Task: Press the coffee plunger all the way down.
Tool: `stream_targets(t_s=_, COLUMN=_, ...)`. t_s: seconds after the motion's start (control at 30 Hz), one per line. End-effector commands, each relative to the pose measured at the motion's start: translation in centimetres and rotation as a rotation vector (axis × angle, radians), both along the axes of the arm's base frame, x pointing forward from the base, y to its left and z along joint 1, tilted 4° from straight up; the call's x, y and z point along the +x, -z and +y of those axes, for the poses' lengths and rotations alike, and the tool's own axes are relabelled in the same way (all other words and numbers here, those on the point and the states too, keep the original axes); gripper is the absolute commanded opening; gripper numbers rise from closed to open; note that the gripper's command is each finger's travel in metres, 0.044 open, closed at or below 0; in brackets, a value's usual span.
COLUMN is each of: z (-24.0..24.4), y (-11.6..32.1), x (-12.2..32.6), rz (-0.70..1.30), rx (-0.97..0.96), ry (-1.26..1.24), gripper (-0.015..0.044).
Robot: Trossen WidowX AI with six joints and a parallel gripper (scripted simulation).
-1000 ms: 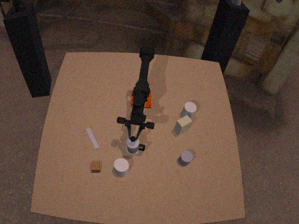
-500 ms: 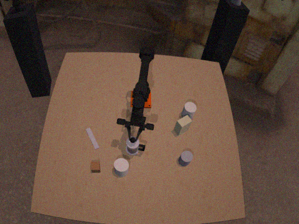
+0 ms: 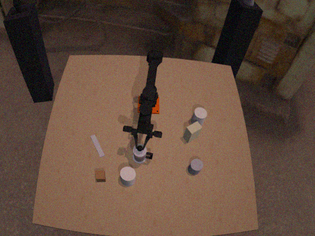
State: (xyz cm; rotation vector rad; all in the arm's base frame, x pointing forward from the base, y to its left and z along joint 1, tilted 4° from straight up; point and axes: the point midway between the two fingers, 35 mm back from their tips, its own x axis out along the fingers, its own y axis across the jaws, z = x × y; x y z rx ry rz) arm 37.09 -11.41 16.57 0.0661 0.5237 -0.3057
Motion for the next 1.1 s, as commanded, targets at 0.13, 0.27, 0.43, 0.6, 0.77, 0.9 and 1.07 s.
stream_targets(t_s=0.13, z=0.0, y=0.98, x=-0.06, rz=0.035, rx=0.008, ry=-0.003, gripper=0.0116)
stream_targets(t_s=0.27, z=-0.01, y=0.94, x=-0.01, rz=0.035, rx=0.008, ry=-0.003, gripper=0.0116)
stream_targets(t_s=0.43, z=-0.03, y=0.88, x=0.04, rz=0.035, rx=0.008, ry=-0.003, gripper=0.0116)
stream_targets(t_s=0.6, z=-0.05, y=0.87, x=0.1, rz=0.035, rx=0.008, ry=-0.003, gripper=0.0116)
stream_targets(t_s=0.77, z=-0.06, y=0.9, x=0.15, rz=0.034, rx=0.008, ry=-0.003, gripper=0.0116)
stream_targets(t_s=0.9, z=-0.06, y=0.31, x=0.18, rz=0.014, rx=0.004, ry=0.0, gripper=0.0116)
stream_targets(t_s=1.07, z=-0.06, y=0.31, x=0.18, rz=0.014, rx=0.004, ry=0.0, gripper=0.0116)
